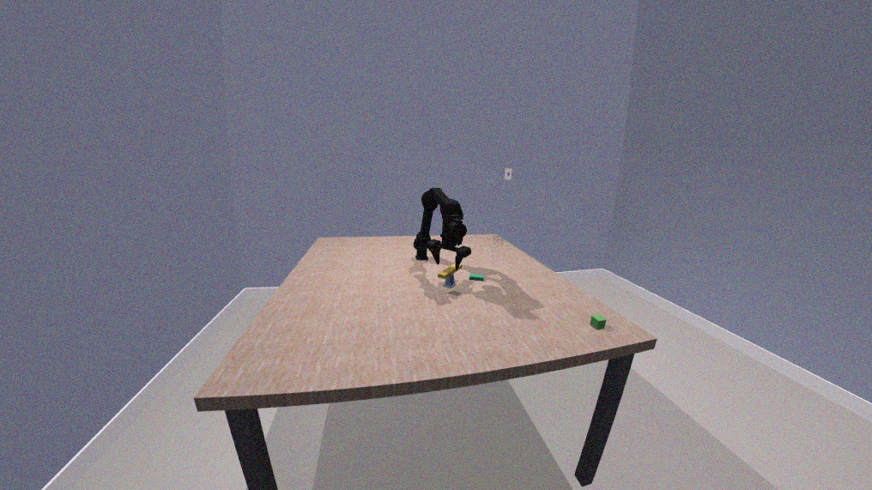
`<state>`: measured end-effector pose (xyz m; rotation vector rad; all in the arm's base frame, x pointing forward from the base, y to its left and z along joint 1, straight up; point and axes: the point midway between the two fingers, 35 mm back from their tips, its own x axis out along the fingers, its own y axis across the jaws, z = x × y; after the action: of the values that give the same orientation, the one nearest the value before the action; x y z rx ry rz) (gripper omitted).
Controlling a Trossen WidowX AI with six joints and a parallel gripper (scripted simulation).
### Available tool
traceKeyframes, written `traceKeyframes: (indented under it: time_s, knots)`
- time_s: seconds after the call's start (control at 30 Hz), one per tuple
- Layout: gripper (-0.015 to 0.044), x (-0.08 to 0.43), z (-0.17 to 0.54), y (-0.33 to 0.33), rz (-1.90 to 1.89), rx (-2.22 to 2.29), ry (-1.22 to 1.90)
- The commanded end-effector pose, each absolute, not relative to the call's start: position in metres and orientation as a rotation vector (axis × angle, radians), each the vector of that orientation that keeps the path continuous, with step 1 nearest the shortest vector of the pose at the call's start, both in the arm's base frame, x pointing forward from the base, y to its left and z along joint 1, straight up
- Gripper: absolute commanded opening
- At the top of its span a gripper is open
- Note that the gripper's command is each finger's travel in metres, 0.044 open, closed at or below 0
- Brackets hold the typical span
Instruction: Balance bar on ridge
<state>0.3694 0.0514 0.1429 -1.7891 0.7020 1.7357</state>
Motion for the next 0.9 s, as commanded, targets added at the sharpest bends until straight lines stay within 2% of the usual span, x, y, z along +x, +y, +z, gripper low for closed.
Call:
traceKeyframes:
  time_s: [0.0,0.1,0.87]
  knots:
    - [0.044,0.369,0.194,0.051,1.698,-1.813,0.682]
    - [0.044,0.365,0.212,0.051,1.691,-1.817,0.678]
    - [0.044,0.365,0.212,0.051,1.691,-1.817,0.678]
